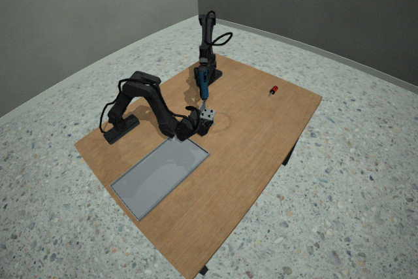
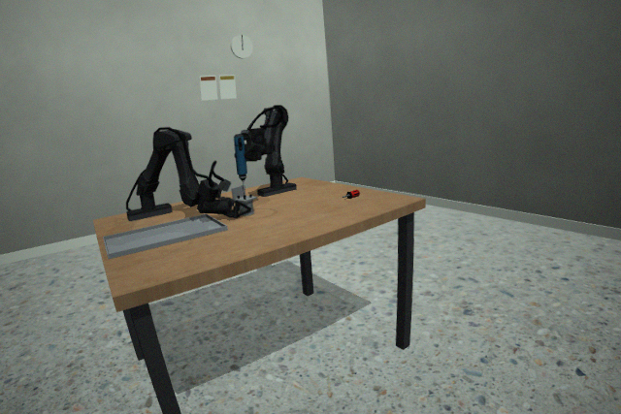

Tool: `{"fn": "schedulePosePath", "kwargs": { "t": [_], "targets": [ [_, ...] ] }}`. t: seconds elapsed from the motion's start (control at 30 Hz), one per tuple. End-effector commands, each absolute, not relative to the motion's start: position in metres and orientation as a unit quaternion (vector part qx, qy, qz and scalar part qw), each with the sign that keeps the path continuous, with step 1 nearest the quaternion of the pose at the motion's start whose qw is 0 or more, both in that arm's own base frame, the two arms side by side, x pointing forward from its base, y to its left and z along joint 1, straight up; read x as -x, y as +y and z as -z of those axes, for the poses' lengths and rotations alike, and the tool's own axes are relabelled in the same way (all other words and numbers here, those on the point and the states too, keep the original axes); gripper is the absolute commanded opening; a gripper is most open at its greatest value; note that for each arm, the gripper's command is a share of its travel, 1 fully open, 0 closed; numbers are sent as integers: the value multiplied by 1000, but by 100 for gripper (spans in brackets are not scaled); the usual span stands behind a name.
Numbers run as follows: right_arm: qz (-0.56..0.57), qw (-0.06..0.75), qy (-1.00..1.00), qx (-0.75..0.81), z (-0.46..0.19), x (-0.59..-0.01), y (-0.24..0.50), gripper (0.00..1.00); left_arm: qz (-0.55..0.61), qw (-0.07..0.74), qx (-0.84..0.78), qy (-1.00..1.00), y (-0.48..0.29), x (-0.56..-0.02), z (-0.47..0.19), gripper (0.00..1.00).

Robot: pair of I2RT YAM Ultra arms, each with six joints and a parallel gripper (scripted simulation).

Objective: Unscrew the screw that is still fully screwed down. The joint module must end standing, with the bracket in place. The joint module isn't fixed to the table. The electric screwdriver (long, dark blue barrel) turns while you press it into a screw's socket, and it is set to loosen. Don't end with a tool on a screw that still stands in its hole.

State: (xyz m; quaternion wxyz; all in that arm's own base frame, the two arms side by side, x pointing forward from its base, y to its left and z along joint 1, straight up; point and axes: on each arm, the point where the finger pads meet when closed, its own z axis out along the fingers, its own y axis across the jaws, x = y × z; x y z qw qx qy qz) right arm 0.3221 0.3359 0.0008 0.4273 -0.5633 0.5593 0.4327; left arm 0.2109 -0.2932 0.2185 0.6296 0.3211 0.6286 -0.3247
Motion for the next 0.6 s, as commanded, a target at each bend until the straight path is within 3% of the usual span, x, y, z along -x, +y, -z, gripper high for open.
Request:
{"fn": "schedulePosePath", "kwargs": {
  "t": [0.0,0.57],
  "targets": [
    [-430,441,552,562,-16,-328,333,59,351,672,-295,581,-295,-209,-263,42],
    [-430,441,552,562,-16,-328,333,59,351,673,-295,580,-294,-208,-265,42]
  ]
}}
